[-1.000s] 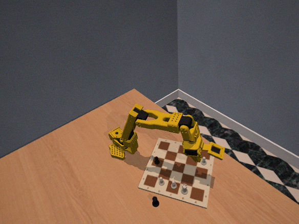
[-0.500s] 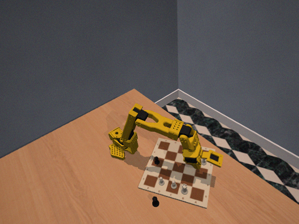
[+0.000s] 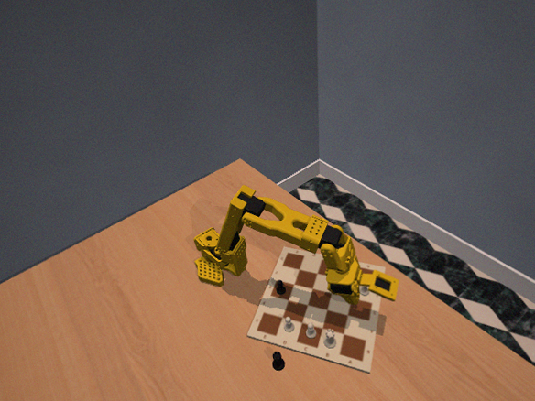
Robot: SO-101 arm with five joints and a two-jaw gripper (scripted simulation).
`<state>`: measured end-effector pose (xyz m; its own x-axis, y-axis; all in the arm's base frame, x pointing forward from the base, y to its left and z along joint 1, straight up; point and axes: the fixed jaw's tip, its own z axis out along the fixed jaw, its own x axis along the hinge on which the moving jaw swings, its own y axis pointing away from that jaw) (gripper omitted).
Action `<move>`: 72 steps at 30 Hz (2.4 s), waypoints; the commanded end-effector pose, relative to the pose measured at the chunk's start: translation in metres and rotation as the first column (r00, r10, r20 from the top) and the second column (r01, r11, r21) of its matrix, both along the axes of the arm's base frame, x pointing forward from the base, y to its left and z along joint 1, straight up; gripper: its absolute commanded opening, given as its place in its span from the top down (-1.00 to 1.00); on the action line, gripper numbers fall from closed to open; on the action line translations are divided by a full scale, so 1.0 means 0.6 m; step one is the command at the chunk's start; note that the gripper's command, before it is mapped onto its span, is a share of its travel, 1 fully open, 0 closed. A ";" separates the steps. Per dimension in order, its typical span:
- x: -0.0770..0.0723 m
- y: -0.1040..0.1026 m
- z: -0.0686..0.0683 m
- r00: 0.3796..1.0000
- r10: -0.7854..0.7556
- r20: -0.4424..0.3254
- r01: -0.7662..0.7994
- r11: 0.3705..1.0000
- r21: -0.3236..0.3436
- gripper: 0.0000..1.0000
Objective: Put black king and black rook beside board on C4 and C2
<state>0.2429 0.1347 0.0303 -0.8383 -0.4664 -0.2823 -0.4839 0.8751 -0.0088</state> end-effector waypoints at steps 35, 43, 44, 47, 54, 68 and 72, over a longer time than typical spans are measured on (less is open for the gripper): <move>-0.003 -0.004 -0.001 1.000 -0.006 0.005 0.006 1.000 0.004 1.00; -0.003 -0.005 0.028 1.000 -0.006 0.005 0.006 1.000 0.004 1.00; -0.003 -0.005 0.028 1.000 -0.006 0.005 0.006 1.000 0.004 1.00; -0.004 -0.005 0.042 1.000 -0.006 0.005 0.006 1.000 0.004 1.00; -0.005 -0.005 0.090 1.000 -0.006 0.005 0.006 1.000 0.004 1.00; -0.006 -0.005 0.114 1.000 -0.003 0.006 0.003 1.000 0.004 1.00; -0.018 0.012 0.115 0.999 0.039 0.022 -0.040 0.999 0.014 0.98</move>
<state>0.2380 0.1341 0.0997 -0.8313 -0.4689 -0.2984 -0.4889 0.8723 -0.0088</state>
